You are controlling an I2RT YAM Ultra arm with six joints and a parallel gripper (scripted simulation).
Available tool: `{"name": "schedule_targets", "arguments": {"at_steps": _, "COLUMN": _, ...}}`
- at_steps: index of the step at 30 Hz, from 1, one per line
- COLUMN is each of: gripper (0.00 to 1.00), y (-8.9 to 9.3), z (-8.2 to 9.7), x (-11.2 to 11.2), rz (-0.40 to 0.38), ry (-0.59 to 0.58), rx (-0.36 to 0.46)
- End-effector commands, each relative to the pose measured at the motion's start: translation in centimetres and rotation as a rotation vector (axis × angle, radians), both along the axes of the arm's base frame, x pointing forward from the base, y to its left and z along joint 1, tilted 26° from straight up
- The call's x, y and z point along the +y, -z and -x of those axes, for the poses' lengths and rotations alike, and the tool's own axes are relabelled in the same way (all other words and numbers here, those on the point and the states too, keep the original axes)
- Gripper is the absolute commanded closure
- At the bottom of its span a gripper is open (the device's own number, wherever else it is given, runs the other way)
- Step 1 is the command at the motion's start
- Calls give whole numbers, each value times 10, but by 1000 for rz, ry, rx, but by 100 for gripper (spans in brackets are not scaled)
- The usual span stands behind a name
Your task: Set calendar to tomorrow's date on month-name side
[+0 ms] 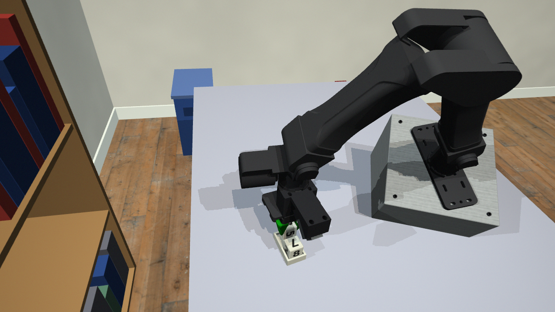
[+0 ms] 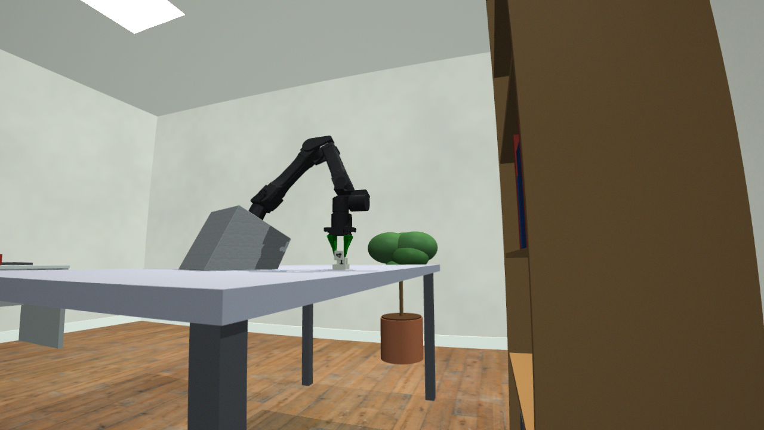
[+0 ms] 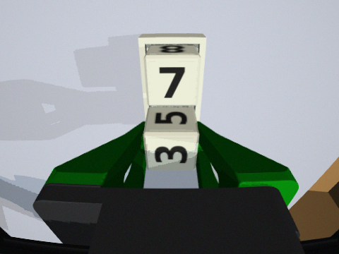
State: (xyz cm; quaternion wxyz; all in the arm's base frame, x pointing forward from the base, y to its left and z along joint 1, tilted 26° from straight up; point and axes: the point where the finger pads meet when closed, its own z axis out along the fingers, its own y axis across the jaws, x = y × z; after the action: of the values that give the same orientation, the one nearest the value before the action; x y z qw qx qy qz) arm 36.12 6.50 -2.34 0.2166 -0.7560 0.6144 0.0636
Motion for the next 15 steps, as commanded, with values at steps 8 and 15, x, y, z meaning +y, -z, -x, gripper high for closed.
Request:
{"name": "schedule_targets", "arguments": {"at_steps": 8, "gripper": 73, "y": 2, "z": -5, "x": 1, "rz": 0, "ry": 5, "rx": -15}}
{"name": "schedule_targets", "arguments": {"at_steps": 15, "gripper": 73, "y": 5, "z": -5, "x": 2, "rz": -1, "ry": 5, "rx": -15}}
